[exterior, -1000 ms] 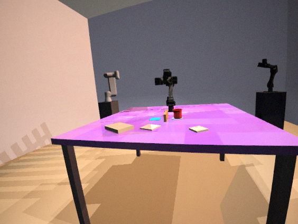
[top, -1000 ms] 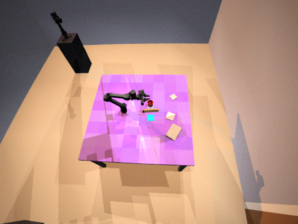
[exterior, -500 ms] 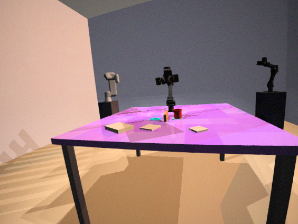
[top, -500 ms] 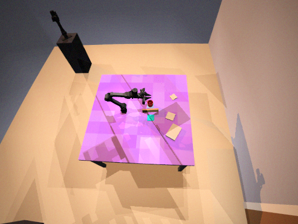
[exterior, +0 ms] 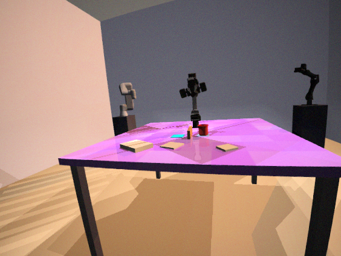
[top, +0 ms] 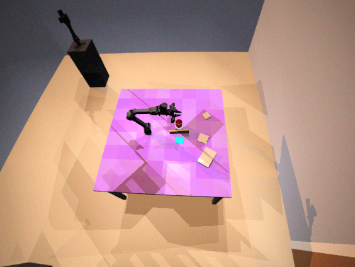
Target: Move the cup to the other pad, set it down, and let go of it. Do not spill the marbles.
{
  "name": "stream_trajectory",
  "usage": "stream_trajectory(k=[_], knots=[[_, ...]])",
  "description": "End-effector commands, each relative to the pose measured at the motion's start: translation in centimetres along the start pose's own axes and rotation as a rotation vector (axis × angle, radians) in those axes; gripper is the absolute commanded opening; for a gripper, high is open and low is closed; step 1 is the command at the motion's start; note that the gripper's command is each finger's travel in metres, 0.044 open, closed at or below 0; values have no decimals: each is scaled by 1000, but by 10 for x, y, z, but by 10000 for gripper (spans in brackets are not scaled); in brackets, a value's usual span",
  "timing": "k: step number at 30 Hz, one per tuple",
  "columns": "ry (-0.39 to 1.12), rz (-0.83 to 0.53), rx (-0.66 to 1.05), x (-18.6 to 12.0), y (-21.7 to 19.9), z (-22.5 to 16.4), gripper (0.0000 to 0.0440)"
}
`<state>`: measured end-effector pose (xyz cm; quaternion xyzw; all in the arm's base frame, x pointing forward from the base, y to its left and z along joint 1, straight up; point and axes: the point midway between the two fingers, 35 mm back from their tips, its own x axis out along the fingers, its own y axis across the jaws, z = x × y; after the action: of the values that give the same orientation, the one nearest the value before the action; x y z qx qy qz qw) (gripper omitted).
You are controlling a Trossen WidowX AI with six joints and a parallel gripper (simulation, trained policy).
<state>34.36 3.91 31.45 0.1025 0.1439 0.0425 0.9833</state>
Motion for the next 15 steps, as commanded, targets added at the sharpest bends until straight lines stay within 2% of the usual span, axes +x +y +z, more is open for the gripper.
stream_trajectory(k=[1,15], knots=[[52,-4,43,7,3,-3,103],[216,-21,192,20,19,-9,104]])
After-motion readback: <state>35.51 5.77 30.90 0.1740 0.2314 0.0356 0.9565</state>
